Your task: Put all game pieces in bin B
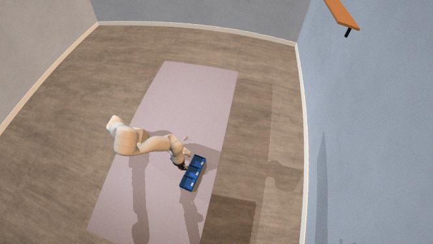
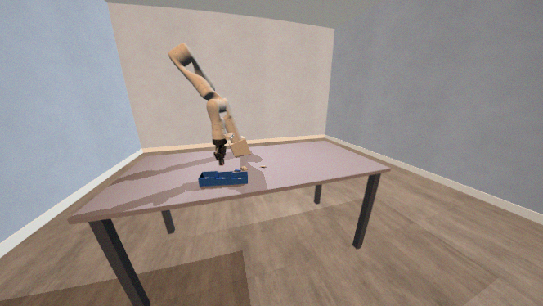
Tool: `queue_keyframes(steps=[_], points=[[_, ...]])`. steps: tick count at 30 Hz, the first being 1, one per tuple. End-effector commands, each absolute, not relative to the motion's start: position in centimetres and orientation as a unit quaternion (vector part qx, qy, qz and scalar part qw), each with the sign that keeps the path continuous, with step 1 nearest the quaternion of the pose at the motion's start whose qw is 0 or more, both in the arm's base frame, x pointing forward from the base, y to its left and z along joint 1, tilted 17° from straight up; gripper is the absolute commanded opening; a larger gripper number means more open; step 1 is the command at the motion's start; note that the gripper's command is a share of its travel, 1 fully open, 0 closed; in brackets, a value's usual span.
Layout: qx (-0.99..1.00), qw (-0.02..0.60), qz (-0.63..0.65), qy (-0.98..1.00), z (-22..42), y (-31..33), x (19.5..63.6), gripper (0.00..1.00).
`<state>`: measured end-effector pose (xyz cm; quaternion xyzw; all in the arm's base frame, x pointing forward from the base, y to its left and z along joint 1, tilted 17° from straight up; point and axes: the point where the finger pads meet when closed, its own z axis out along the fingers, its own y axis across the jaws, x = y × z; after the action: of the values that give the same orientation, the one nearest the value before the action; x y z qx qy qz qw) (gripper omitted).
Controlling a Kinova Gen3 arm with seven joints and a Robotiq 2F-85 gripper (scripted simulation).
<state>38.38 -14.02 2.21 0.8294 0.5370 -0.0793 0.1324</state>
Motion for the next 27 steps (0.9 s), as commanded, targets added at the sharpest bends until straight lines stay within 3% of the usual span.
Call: queue_keyframes(steps=[1, 9, 27], points=[[0.794, 0.121, -0.081, 0.590, 2.1, -13.5, 40.7, 0.11], [0.768, 0.118, -0.086, 0.623, 2.1, -13.4, 45.3, 0.11], [0.768, 0.118, -0.086, 0.623, 2.1, -13.3, 45.1, 0.11]])
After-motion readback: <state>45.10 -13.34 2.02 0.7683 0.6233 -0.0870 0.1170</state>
